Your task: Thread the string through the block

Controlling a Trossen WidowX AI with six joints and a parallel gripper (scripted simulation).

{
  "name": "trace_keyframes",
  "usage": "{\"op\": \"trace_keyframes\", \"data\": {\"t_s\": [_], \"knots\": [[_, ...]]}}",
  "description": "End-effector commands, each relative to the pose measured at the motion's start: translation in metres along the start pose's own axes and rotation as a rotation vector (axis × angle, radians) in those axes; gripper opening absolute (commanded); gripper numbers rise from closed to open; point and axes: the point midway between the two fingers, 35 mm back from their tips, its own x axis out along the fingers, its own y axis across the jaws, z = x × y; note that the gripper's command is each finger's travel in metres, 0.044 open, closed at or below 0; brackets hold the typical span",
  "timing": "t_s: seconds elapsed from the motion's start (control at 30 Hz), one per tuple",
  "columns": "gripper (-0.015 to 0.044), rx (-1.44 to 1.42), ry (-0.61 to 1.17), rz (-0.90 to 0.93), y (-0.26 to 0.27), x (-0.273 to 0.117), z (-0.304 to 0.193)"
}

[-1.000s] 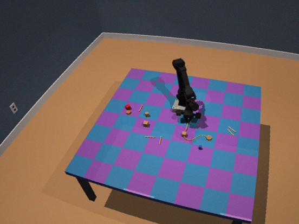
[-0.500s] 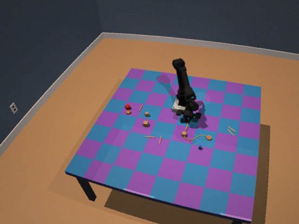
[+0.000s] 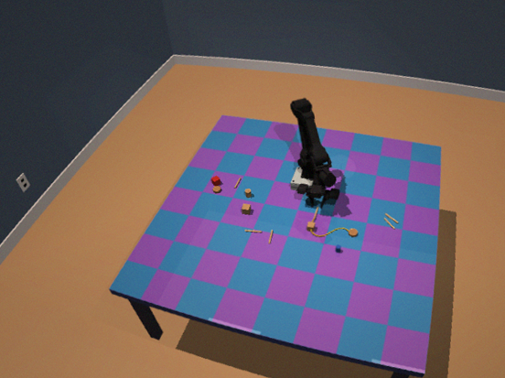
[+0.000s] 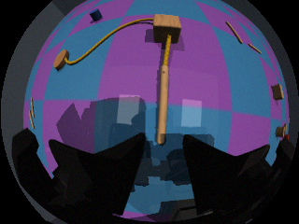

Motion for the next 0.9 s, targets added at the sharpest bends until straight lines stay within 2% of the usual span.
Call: {"op": "trace_keyframes", "data": {"t_s": [0.0, 0.1, 0.27, 0.47, 0.57, 0.87], "knots": [[0.021, 0.005, -0.027, 0.02, 0.006, -0.035, 0.021], [0.021, 0.004, -0.027, 0.028, 0.005, -0.068, 0.028], [0.021, 0.004, -0.027, 0.029, 0.005, -0.07, 0.028], [0.0367, 0.006, -0.04, 0.028, 0.005, -0.066, 0.03], [0.044, 0.006, -0.039, 0.028, 0.006, -0.084, 0.036], [0.044, 0.005, -0.038, 0.027, 0.005, -0.088, 0.037]]}}
